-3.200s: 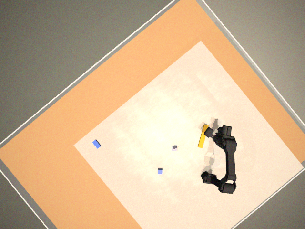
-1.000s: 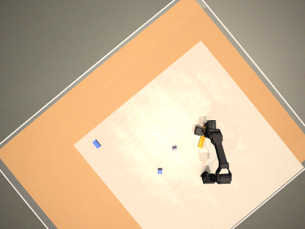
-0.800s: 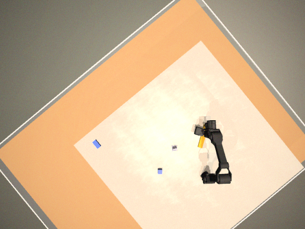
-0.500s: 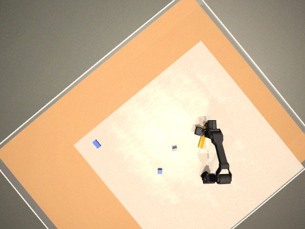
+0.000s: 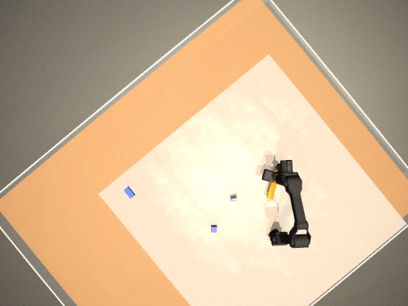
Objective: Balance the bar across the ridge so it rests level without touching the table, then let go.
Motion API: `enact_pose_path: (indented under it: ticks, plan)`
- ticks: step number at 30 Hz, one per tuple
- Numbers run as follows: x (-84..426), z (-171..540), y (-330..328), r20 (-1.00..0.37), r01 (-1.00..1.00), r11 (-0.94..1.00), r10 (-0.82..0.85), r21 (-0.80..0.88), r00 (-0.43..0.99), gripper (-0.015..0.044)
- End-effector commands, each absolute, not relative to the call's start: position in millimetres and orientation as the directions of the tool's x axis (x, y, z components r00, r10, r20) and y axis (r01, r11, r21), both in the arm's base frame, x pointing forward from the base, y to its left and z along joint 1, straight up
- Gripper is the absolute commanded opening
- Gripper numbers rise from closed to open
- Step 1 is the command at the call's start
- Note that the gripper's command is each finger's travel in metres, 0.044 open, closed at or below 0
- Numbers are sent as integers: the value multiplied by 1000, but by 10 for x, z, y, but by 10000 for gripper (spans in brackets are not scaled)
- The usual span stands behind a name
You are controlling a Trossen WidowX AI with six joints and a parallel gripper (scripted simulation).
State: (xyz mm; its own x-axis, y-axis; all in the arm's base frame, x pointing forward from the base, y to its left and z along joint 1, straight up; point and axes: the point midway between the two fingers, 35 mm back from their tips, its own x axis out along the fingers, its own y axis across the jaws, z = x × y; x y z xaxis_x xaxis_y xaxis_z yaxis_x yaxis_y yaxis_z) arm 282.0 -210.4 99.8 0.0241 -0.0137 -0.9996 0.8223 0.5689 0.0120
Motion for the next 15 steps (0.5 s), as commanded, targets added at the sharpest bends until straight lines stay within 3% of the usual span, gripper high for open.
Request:
enact_pose_path:
  ticks: [1, 15]
  plan:
    - [2819, 1123, -2107, -999, 821, 571, -20, 12, 29, 0]
    - [2786, 1447, -2076, -999, 819, 573, -21, 11, 28, 0]
